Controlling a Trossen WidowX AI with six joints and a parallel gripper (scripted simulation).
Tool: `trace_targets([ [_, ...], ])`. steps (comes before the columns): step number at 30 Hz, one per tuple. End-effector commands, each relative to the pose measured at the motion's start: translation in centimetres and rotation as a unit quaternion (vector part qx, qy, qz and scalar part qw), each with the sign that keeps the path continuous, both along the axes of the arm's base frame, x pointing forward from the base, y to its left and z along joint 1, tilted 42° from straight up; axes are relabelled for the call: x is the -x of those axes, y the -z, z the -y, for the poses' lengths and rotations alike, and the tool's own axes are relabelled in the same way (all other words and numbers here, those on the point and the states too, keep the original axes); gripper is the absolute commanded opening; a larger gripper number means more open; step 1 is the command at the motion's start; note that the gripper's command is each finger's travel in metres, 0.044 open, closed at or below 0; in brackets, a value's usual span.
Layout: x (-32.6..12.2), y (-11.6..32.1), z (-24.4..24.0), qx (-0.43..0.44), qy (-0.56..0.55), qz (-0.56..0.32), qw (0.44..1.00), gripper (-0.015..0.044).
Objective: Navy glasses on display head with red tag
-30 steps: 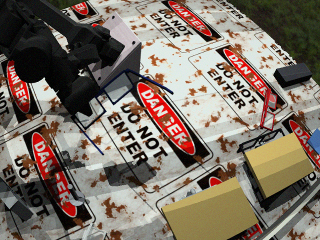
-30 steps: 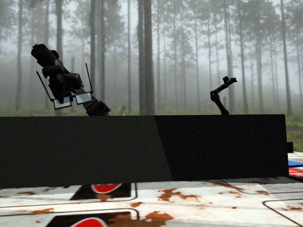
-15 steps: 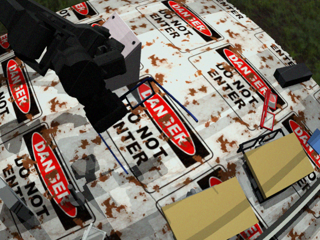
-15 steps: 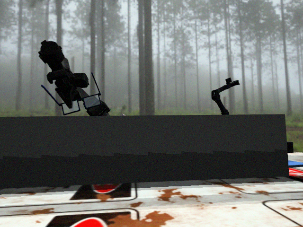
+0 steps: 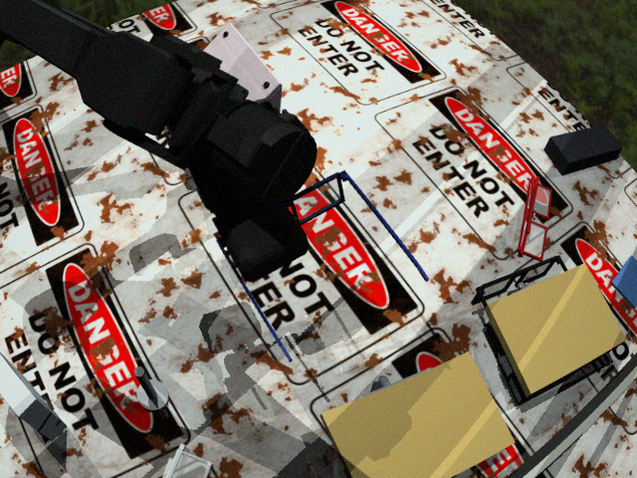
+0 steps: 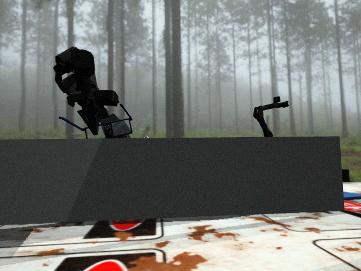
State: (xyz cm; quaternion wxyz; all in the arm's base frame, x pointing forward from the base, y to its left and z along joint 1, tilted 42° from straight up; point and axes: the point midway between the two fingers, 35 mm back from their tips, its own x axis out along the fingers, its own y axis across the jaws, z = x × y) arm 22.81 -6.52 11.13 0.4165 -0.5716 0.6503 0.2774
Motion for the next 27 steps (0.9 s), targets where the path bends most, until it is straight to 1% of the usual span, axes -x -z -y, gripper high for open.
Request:
trace_targets([
  [1,-0.5,1.1,-0.5,0.017,0.022,-0.011,1.000,0.0000],
  [16,-1.3,5.0,-2.2,0.089,0.080,-0.034,0.992,0.0000],
  [27,-1.1,5.7,-1.4,0.101,0.083,-0.036,0.991,0.0000],
])
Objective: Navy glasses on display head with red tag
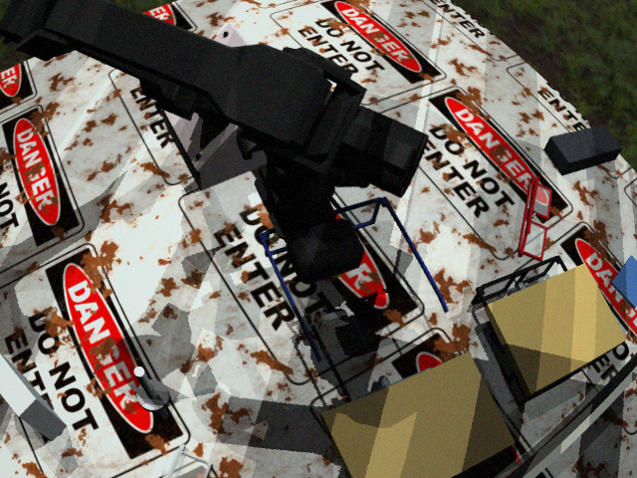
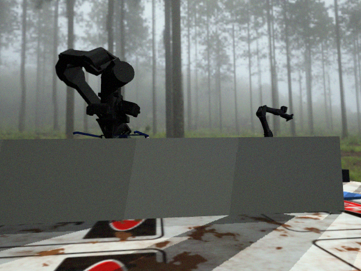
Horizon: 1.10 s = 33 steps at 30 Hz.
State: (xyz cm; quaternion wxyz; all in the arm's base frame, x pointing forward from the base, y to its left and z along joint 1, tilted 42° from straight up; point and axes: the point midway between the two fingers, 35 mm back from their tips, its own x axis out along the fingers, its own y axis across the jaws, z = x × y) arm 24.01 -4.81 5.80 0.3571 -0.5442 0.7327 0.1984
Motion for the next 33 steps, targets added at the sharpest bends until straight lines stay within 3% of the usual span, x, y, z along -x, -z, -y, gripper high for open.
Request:
trace_targets([
  [1,0.1,0.4,0.3,0.003,0.001,-0.001,1.000,0.0000],
  [33,0.6,3.1,2.5,-0.003,0.001,0.002,1.000,0.0000],
])
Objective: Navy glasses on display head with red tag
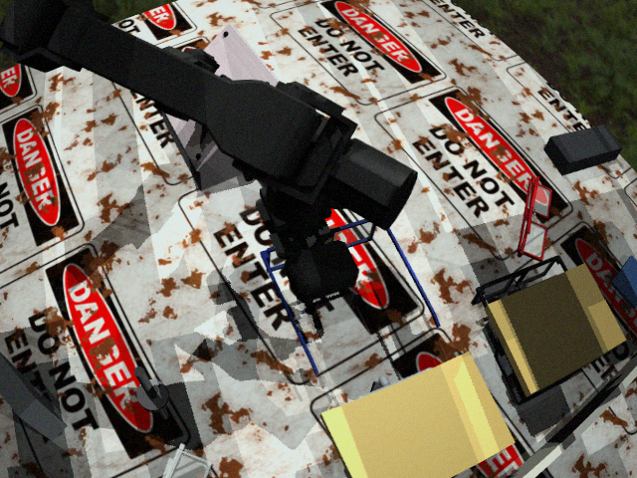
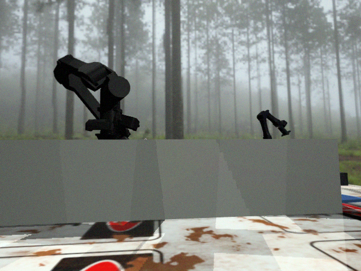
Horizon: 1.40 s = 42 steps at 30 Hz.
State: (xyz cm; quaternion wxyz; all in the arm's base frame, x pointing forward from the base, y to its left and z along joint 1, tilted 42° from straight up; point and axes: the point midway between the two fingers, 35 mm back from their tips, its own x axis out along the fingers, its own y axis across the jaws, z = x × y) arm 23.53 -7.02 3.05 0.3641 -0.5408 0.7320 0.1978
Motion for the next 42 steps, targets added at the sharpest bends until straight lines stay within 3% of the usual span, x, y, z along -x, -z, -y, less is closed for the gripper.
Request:
trace_targets([
  [1,0.1,0.4,0.3,0.001,-0.003,-0.003,1.000,0.0000],
  [42,-3.2,0.8,2.3,0.002,-0.003,-0.002,1.000,0.0000],
])
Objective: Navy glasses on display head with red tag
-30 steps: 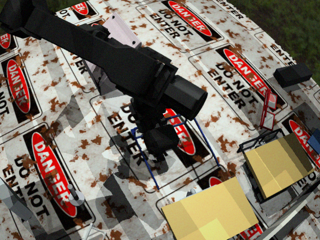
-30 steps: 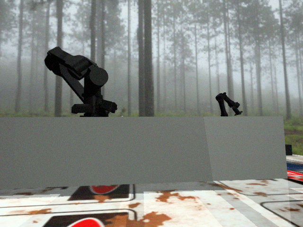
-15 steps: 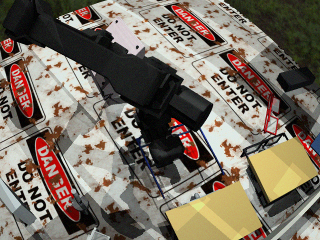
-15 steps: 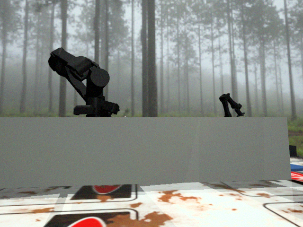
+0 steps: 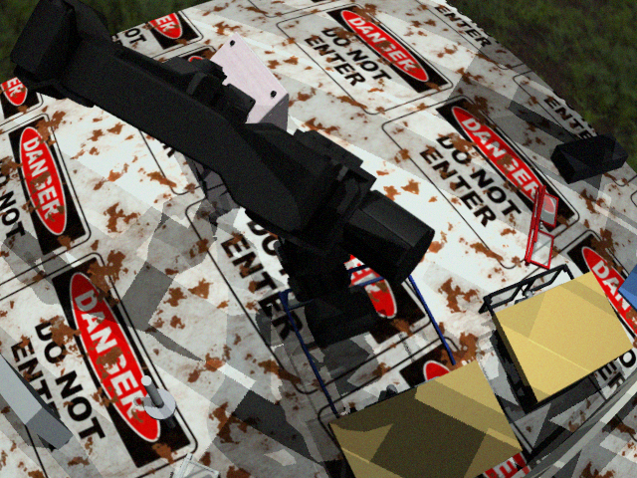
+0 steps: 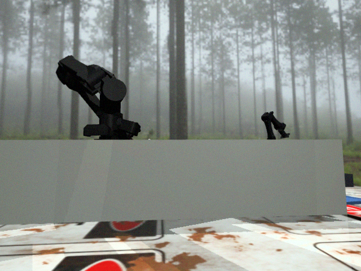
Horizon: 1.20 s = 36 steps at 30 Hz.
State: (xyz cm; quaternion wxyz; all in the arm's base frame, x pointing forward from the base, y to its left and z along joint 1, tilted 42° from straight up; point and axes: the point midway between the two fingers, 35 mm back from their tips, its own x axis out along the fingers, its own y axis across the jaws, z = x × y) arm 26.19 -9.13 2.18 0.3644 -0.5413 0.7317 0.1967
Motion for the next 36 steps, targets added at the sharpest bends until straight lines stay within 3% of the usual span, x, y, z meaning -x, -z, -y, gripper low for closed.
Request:
trace_targets([
  [1,-0.7,-0.1,0.3,0.001,-0.003,-0.003,1.000,0.0000],
  [36,-5.8,-0.7,2.0,0.002,-0.003,-0.002,1.000,0.0000],
])
